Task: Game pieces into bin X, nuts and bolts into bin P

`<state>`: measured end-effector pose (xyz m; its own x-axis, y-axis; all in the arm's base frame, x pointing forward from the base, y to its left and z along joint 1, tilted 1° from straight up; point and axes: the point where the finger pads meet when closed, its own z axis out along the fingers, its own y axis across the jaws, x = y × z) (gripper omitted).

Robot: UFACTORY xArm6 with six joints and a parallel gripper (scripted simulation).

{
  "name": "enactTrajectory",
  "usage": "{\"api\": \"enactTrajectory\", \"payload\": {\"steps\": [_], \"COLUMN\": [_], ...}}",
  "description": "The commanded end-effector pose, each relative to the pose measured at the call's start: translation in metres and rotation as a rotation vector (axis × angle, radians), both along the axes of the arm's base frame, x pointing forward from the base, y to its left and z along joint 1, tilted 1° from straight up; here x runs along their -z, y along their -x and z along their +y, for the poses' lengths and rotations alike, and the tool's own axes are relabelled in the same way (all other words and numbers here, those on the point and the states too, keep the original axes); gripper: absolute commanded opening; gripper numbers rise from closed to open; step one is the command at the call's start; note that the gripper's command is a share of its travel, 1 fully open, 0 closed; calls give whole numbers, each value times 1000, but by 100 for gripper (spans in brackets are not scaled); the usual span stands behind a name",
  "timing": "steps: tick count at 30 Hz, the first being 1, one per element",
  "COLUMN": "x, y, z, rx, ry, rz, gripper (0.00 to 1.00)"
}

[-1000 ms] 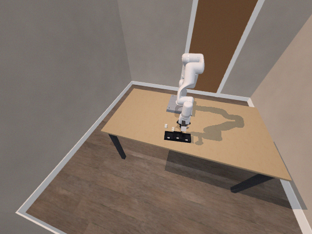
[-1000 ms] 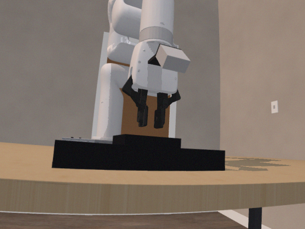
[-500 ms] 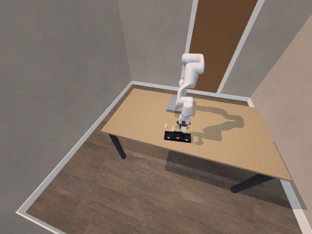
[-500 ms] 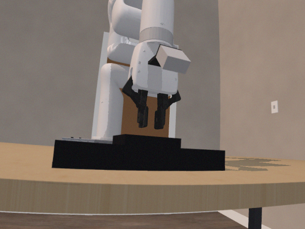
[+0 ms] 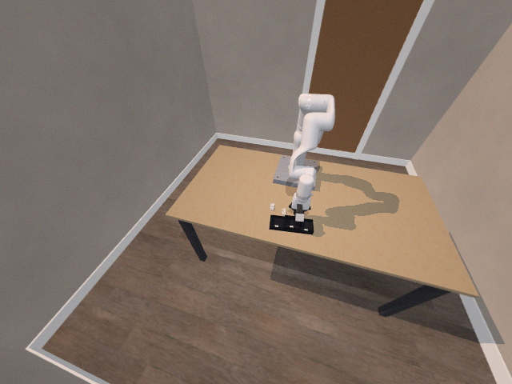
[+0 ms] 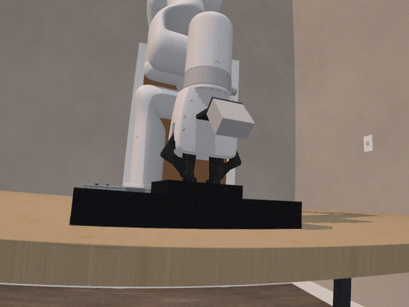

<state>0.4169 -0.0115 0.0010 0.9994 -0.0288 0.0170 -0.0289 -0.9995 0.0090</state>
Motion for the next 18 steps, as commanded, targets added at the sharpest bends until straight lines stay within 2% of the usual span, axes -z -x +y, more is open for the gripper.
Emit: {"api": "enactTrajectory", "payload": {"steps": [1,11,18], "x": [3,15,15], "y": [-2,-2,-2], "z": [0,0,0], "rx": [0,0,0], "ry": [0,0,0], "rz": [-3,-3,-3], "gripper": [30,30,30]}}
